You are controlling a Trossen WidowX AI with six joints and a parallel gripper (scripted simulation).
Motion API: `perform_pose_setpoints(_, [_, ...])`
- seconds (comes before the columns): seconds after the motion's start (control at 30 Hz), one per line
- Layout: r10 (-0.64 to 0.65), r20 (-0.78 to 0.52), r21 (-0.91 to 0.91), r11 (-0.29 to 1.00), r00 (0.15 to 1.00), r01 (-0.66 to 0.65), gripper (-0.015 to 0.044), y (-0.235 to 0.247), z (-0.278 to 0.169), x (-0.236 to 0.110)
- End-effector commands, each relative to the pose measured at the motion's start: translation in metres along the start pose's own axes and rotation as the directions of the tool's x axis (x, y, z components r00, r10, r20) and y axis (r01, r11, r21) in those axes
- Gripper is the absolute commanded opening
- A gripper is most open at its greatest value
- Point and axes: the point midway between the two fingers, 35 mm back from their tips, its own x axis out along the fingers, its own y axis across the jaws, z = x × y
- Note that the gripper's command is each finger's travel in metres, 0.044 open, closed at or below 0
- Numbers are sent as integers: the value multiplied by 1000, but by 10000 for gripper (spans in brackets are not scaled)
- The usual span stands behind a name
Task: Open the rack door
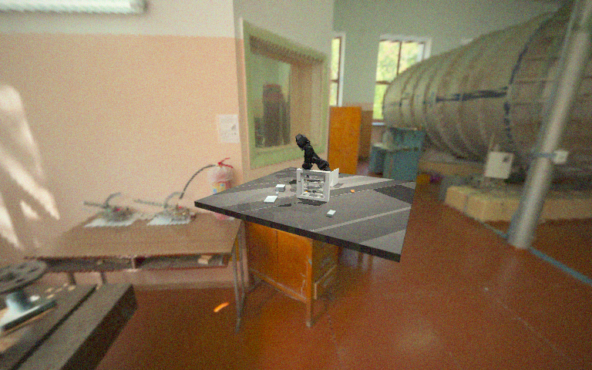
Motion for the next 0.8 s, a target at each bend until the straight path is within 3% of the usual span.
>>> perform_pose_setpoints(0.0, [1,0,-3,1000,1000,-1,145,0,0,0])
perform_pose_setpoints(0.6, [1,0,-3,1000,1000,-1,27,0,0,0])
perform_pose_setpoints(0.77, [1,0,25,1000,1000,-1,27,1,1,0])
